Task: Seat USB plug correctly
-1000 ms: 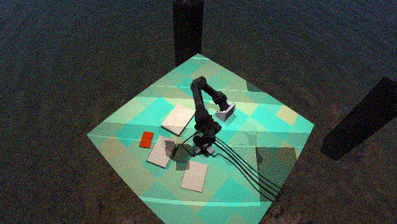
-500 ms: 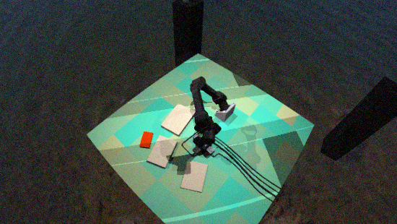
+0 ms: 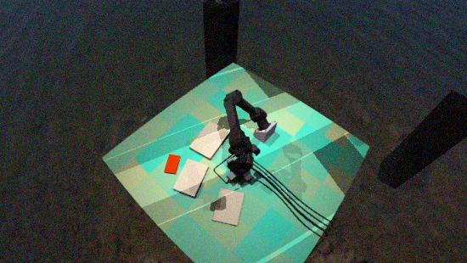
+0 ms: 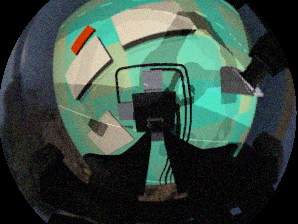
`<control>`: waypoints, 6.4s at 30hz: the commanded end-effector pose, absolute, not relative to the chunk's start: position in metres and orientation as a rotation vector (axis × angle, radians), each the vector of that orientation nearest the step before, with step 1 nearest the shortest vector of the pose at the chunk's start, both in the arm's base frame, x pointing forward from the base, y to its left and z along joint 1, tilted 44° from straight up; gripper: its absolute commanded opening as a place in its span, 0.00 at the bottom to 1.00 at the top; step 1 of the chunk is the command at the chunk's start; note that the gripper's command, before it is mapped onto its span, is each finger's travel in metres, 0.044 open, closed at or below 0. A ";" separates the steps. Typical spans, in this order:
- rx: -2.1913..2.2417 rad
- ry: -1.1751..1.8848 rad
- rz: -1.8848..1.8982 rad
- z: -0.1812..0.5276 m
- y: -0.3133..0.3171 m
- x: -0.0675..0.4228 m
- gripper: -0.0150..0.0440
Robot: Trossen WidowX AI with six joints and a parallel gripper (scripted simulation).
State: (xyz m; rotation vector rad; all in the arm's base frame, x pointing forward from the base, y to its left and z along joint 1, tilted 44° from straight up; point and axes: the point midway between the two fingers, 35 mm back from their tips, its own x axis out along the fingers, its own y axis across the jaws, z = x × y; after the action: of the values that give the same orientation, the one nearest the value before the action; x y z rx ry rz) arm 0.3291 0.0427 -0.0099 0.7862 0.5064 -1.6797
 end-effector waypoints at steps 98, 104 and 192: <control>0.172 1.096 -1.286 0.010 0.061 0.333 0.25; 0.055 1.191 -1.194 0.010 0.061 0.333 0.25; -1.500 1.866 0.563 0.010 0.061 0.333 0.25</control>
State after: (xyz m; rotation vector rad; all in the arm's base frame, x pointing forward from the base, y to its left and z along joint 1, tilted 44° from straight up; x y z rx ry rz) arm 0.3331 0.0613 0.0104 -1.4928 1.8648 0.5499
